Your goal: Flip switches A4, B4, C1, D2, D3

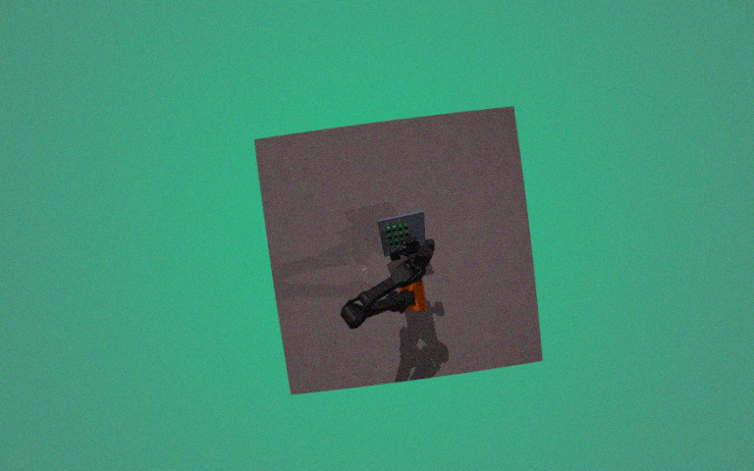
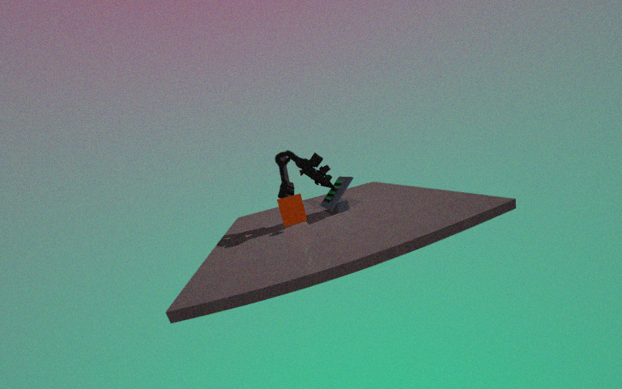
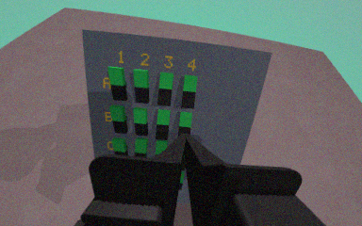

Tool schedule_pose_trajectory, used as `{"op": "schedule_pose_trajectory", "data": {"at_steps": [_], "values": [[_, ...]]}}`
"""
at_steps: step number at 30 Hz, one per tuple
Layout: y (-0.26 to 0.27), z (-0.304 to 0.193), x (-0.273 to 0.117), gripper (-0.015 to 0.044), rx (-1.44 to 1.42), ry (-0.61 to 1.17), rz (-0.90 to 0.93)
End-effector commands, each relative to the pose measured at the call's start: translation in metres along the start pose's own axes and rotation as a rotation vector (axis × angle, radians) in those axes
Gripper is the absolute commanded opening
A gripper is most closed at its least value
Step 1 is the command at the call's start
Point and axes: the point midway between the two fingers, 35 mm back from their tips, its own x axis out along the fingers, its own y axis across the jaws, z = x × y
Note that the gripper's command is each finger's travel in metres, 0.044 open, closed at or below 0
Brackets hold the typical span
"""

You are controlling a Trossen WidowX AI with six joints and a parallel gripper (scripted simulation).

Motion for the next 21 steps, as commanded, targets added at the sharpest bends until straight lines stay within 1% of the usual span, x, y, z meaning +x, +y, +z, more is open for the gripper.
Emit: {"op": "schedule_pose_trajectory", "data": {"at_steps": [1,21], "values": [[-0.0001,-0.0038,0.0052,0.0,0.011,0.007,-0.002],[0.0001,-0.0039,0.0103,0.0,0.011,0.007,-0.001]]}}
